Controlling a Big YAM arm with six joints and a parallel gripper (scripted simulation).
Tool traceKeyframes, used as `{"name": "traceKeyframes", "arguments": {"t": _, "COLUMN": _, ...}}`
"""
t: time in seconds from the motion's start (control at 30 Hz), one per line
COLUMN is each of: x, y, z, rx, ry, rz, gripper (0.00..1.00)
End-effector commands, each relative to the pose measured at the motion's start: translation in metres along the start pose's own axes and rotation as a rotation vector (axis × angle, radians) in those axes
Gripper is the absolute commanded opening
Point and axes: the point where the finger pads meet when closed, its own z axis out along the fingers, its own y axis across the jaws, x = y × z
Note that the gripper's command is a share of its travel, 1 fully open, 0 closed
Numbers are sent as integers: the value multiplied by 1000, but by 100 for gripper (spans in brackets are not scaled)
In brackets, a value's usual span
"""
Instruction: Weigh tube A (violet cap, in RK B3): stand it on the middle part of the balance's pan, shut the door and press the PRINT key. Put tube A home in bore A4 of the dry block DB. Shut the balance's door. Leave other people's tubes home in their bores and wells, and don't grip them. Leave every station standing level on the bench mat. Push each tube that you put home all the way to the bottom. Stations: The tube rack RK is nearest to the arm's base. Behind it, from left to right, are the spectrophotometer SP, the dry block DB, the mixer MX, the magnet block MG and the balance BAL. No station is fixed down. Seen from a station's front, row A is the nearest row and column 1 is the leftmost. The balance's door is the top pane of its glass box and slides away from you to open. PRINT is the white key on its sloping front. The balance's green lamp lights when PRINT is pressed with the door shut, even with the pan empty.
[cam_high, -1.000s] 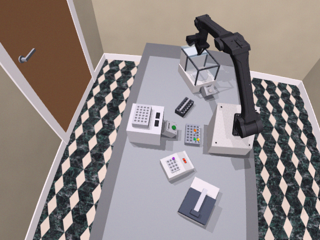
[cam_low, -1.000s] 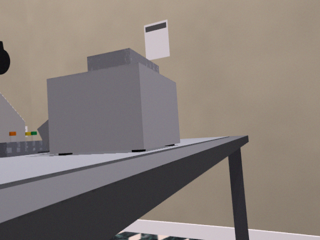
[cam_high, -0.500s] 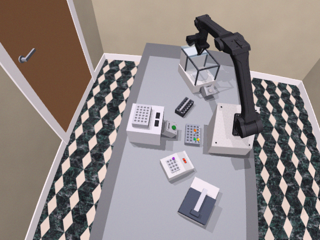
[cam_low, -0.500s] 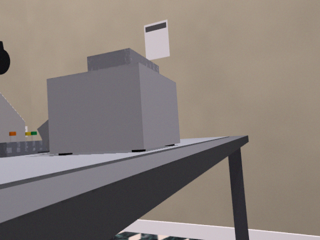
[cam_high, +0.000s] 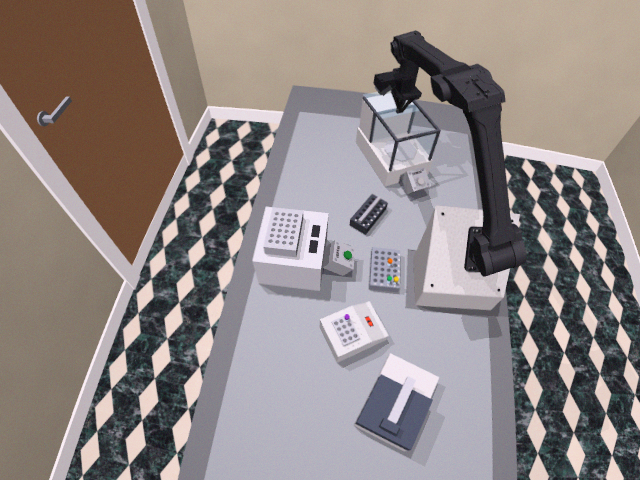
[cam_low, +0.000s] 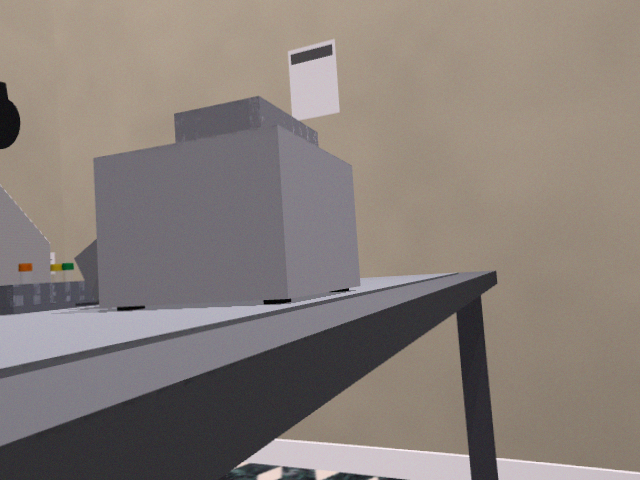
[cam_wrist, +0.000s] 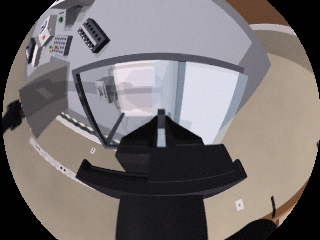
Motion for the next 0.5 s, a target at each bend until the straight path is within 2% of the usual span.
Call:
{"name": "traceKeyframes", "arguments": {"t": 0.0, "x": -4, "y": -2, "z": -21, "rx": 36, "ry": 2, "rz": -10, "gripper": 6}}
{"name": "traceKeyframes", "arguments": {"t": 0.07, "x": -3, "y": -2, "z": -22, "rx": 46, "ry": 2, "rz": -13, "gripper": 6}}
{"name": "traceKeyframes", "arguments": {"t": 0.47, "x": -3, "y": 10, "z": -21, "rx": 44, "ry": 2, "rz": -12, "gripper": 6}}
